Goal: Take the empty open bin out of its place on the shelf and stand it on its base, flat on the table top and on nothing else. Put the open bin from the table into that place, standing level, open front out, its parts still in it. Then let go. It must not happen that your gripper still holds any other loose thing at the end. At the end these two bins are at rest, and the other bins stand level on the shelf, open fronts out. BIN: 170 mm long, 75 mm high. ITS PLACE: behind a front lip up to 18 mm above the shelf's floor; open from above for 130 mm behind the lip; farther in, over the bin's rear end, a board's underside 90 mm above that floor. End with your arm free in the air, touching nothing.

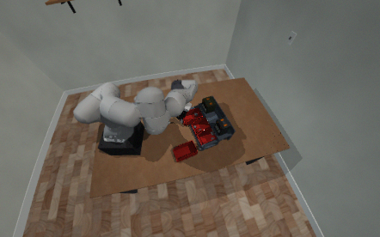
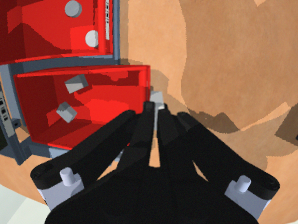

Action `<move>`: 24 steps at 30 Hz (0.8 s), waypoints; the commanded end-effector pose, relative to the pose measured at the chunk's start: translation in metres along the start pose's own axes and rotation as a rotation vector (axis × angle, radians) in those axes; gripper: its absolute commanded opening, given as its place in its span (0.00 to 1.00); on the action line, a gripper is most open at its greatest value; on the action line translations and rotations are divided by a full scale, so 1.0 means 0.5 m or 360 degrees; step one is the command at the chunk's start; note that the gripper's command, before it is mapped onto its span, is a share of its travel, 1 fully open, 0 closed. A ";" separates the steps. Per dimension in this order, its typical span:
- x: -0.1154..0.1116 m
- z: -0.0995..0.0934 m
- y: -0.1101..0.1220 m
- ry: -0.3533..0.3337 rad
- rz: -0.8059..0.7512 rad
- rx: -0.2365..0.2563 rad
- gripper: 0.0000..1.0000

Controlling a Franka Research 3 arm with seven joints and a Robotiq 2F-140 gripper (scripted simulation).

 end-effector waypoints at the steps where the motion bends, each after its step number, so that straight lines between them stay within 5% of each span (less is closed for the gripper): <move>1: -0.002 0.001 0.002 0.0001 -0.0018 -0.0007 0.00; 24: -0.005 0.001 -0.016 0.0001 -0.0018 -0.0007 0.00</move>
Point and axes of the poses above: the point where the finger pads meet when closed, its own z axis out along the fingers, its own y axis across the jaws, x = y × z, the point moved 4 cm from there along -z, back along the fingers, and after that the axes turned 11 degrees about z, right-handed, at the moved point
